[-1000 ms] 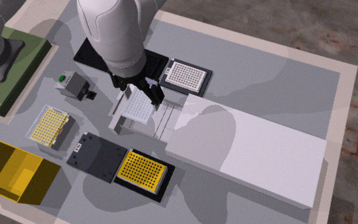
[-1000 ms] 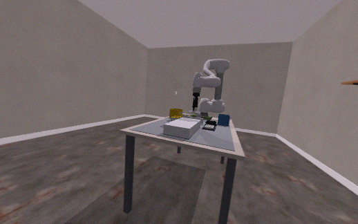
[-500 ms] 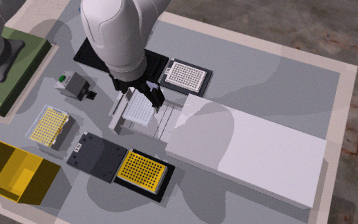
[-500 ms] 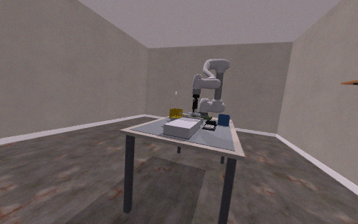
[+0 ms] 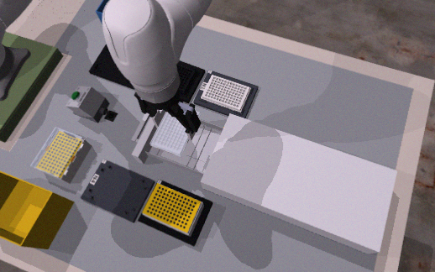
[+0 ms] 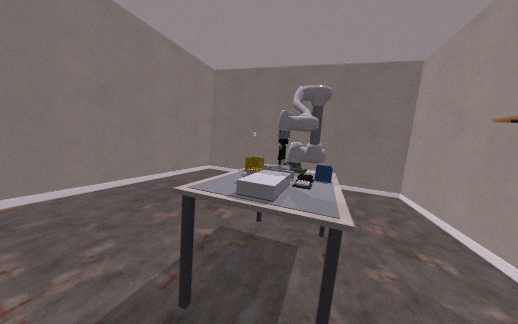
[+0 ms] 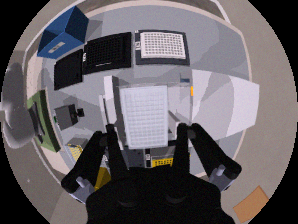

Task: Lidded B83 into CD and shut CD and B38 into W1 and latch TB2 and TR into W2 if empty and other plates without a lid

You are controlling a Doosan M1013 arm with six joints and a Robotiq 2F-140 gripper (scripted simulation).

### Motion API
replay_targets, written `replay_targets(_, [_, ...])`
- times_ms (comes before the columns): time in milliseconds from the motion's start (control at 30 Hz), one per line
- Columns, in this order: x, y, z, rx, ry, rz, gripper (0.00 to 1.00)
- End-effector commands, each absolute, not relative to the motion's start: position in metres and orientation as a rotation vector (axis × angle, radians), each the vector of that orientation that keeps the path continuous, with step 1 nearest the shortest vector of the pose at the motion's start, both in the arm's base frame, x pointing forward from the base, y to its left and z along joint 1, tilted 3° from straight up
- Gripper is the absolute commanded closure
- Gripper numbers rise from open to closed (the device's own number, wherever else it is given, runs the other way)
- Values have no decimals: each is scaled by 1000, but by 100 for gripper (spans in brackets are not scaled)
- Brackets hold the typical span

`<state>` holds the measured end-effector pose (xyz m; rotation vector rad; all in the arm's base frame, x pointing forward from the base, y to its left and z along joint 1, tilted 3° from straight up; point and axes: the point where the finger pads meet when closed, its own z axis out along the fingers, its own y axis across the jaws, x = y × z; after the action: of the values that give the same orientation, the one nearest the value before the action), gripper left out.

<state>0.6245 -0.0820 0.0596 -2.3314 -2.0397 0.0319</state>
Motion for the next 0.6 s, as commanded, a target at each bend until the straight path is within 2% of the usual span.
replay_targets(0, [624, -82, 55, -2331, -2040, 31, 100])
replay_targets(567, [623, -82, 35, -2331, -2040, 31, 100])
